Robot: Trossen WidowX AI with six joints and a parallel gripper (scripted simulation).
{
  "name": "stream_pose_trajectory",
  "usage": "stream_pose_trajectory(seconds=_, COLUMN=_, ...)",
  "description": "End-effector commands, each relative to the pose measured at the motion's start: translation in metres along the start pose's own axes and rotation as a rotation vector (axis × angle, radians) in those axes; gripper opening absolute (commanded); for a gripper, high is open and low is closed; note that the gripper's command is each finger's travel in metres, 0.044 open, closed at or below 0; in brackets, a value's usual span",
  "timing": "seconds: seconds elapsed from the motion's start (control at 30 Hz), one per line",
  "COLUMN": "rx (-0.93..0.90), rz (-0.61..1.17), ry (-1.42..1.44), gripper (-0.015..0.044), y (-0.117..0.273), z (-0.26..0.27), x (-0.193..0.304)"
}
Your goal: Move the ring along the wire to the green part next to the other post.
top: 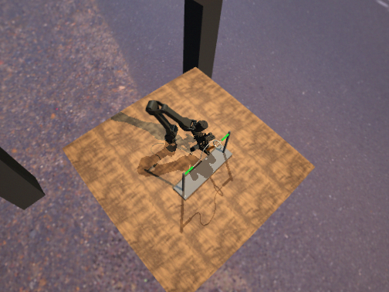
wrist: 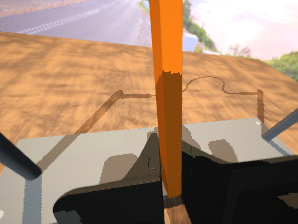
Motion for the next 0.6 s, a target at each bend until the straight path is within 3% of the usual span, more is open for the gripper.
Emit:
stream_pose_trajectory(seconds=0.0, rx=-0.017, rz=0.002, ry=-0.049, gripper=-0.0150, y=0.002, z=0.008, x=-0.002)
stream_pose_trajectory(seconds=0.57, rx=-0.052, rz=0.014, ry=-0.129, gripper=-0.0150, y=0.006, z=0.033, x=-0.001)
Point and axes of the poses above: the point midway between the two fingers, 35 mm back from their tips, its own y axis back along the fingers, its own z axis across the jaws, x = y × z, the point moved 9 cm from there along y, back along the fingers, and after that the axes turned 9 degrees about -y, right-handed, at the moved point
